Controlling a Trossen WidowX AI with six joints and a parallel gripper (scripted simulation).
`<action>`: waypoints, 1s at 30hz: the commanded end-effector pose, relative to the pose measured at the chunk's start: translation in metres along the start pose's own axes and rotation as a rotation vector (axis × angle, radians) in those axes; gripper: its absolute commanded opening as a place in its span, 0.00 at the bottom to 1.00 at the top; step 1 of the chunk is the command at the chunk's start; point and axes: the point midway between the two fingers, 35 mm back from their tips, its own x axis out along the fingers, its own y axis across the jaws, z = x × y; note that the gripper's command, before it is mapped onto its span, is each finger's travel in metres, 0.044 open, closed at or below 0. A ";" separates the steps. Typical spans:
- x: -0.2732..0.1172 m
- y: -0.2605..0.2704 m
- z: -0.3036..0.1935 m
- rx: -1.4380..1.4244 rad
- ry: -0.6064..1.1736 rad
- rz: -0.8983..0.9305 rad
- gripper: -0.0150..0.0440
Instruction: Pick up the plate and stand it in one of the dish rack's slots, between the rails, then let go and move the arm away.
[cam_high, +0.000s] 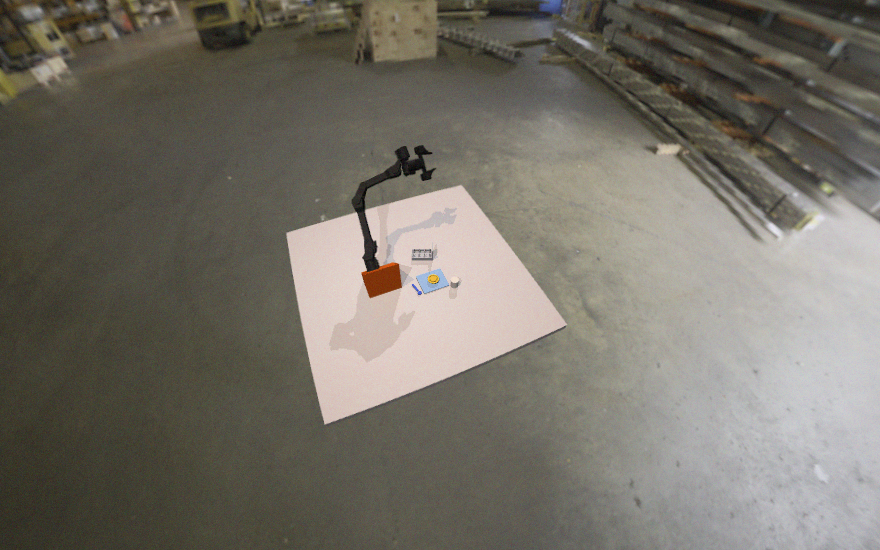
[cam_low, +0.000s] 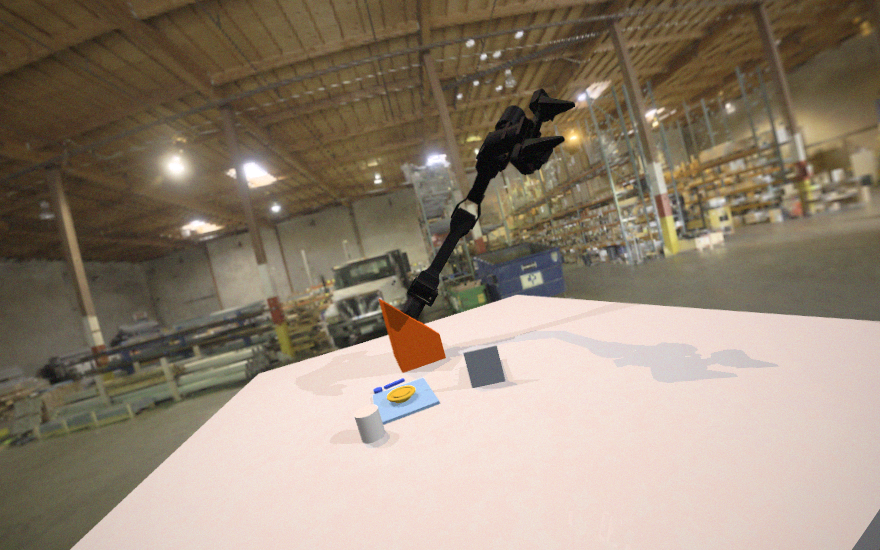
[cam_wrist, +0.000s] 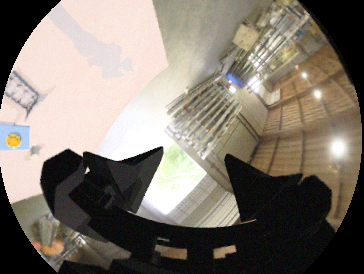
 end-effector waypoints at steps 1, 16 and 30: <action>0.004 0.028 -0.022 0.086 0.044 0.073 0.93; 0.001 0.148 -0.094 0.457 0.214 0.374 0.93; -0.032 0.257 -0.135 0.821 0.394 0.633 0.93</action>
